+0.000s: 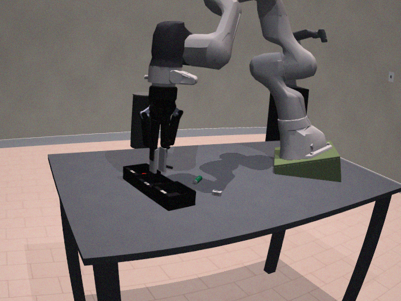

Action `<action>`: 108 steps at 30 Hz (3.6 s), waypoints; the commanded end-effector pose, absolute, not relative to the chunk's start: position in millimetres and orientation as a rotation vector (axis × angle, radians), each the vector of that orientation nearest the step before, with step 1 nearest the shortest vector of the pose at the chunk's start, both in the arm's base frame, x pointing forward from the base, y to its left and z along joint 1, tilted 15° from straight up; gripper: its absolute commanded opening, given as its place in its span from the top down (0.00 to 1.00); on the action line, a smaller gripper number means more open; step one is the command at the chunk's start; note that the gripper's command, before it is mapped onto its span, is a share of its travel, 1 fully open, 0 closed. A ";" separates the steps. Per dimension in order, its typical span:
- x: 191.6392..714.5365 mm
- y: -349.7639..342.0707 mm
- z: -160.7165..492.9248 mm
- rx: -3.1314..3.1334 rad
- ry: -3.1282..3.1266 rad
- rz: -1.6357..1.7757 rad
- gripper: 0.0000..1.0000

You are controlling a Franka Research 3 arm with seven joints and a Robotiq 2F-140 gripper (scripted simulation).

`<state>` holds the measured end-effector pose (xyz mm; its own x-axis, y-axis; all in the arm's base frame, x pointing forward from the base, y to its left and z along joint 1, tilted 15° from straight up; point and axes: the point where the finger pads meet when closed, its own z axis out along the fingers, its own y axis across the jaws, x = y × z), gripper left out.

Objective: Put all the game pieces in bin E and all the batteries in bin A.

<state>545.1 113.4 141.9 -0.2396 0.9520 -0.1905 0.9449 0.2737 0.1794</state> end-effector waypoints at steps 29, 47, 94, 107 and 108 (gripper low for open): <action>541.0 112.4 143.7 1.766 2.275 0.020 0.85; 541.0 112.4 143.7 1.766 2.275 0.020 0.85; 436.5 78.4 137.1 2.121 2.018 0.085 0.83; 397.3 64.9 134.5 2.297 1.865 0.126 0.83; 397.5 65.0 134.5 2.333 1.817 0.131 0.83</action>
